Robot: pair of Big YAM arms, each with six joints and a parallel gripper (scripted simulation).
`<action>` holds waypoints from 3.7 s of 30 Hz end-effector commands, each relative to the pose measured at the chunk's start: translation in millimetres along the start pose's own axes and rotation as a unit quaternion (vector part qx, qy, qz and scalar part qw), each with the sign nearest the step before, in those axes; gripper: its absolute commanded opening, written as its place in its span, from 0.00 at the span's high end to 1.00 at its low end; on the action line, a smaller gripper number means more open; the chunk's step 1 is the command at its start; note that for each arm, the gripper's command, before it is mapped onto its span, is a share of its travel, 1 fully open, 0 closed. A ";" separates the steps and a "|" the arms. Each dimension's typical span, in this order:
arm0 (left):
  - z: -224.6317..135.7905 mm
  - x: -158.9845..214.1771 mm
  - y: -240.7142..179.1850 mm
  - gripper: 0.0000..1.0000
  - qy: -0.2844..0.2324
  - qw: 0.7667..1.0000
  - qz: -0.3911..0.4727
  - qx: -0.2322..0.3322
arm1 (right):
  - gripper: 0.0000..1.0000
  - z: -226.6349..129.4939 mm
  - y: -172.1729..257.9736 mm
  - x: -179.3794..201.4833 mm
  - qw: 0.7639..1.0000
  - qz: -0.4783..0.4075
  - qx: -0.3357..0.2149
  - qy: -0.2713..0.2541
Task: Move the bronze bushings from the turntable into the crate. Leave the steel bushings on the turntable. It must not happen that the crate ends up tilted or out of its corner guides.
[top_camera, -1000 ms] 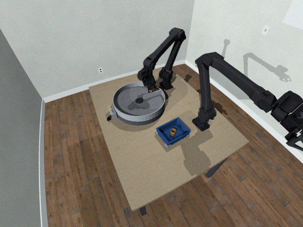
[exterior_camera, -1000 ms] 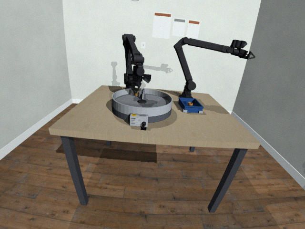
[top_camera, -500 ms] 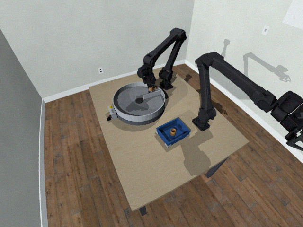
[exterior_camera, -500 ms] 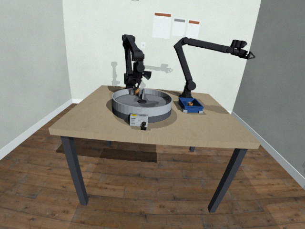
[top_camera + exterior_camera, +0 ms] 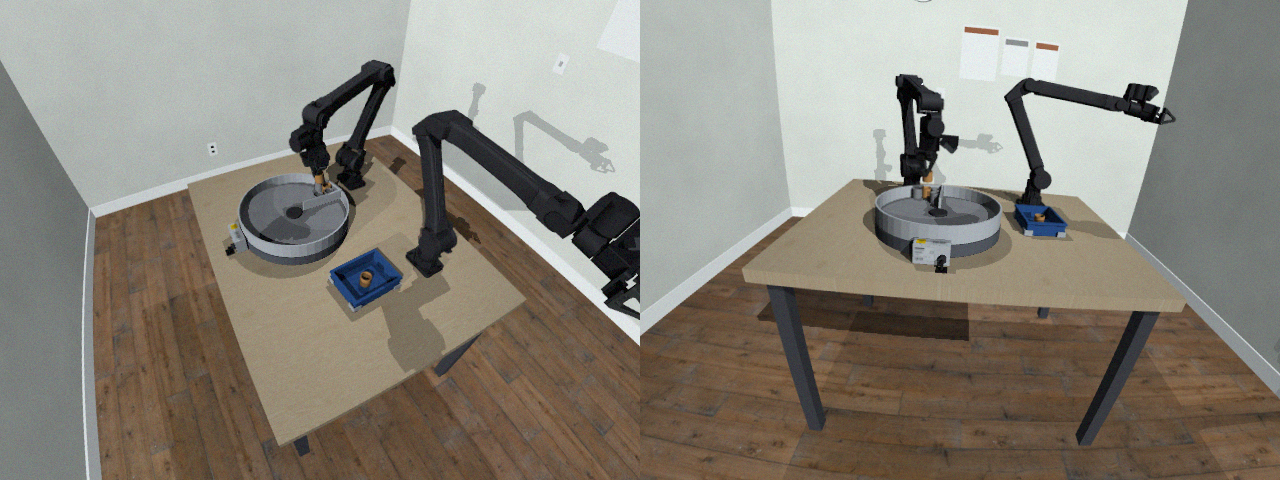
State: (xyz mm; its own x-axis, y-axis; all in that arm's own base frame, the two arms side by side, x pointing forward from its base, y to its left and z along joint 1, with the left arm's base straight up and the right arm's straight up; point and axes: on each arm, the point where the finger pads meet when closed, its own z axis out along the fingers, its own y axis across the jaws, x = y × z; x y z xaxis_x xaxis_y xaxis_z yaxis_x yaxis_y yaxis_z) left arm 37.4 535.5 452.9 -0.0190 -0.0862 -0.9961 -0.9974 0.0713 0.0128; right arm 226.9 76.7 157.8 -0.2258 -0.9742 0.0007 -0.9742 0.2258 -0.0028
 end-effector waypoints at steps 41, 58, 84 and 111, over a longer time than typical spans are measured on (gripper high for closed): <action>3.9 -48.1 3.7 0.00 -0.044 0.999 -0.007 -0.004 | 1.00 -17.2 -7.8 -8.2 1.000 -0.002 0.010 -0.008; 3.9 -48.1 3.7 0.00 -0.044 0.999 -0.007 -0.004 | 1.00 -25.3 -8.8 -54.8 0.999 0.000 0.024 -0.022; 3.9 -48.1 3.7 0.00 -0.044 0.999 -0.007 -0.004 | 1.00 -22.9 54.6 -288.6 1.000 0.000 0.009 -0.022; 3.9 -48.1 3.7 0.00 -0.044 0.999 -0.007 -0.004 | 1.00 -45.6 79.2 -422.7 0.999 0.010 0.009 -0.043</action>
State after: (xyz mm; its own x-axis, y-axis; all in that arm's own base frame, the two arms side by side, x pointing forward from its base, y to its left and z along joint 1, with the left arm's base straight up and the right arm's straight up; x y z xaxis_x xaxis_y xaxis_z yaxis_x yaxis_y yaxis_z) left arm 37.4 535.5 452.9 -0.0190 -0.0862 -0.9961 -0.9974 0.0713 0.0128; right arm 230.1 494.6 152.8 -0.2179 -0.9759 0.0083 -0.9760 0.2179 0.0045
